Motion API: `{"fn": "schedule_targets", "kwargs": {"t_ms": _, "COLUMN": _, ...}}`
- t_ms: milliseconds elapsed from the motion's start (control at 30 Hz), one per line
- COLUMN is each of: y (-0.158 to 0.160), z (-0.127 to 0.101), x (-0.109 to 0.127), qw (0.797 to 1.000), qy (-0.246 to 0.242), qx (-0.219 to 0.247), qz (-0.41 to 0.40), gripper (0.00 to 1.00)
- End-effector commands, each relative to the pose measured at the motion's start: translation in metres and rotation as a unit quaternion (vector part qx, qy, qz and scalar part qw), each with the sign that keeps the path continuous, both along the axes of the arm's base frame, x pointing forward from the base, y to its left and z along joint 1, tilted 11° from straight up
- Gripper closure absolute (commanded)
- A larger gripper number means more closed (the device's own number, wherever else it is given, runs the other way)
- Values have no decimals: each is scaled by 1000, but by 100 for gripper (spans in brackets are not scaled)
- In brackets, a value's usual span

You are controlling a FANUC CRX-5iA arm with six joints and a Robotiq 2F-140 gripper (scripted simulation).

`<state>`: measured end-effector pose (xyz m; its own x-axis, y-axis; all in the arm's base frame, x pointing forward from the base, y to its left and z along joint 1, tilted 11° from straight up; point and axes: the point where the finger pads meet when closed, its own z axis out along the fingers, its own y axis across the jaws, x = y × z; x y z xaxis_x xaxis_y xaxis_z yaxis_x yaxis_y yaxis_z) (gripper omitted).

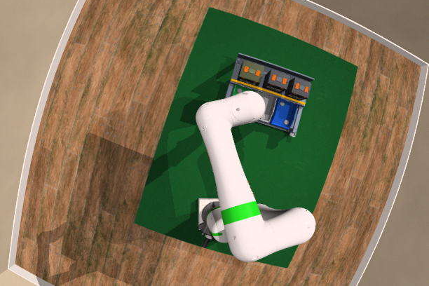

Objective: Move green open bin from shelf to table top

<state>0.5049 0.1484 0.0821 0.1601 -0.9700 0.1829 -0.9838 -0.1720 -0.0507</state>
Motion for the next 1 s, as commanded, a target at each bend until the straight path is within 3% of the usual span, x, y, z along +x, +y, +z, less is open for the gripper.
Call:
{"fn": "schedule_targets", "kwargs": {"t_ms": 0, "y": 0, "z": 0, "x": 0, "qw": 1000, "qy": 0, "qx": 0, "qz": 0, "gripper": 100}}
{"fn": "schedule_targets", "kwargs": {"t_ms": 467, "y": 0, "z": 0, "x": 0, "qw": 1000, "qy": 0, "qx": 0, "qz": 0, "gripper": 100}}
{"fn": "schedule_targets", "kwargs": {"t_ms": 633, "y": -5, "z": -2, "x": -29, "qw": 1000, "qy": 0, "qx": 0, "qz": 0, "gripper": 100}}
{"fn": "schedule_targets", "kwargs": {"t_ms": 967, "y": -5, "z": -2, "x": -29, "qw": 1000, "qy": 0, "qx": 0, "qz": 0, "gripper": 100}}
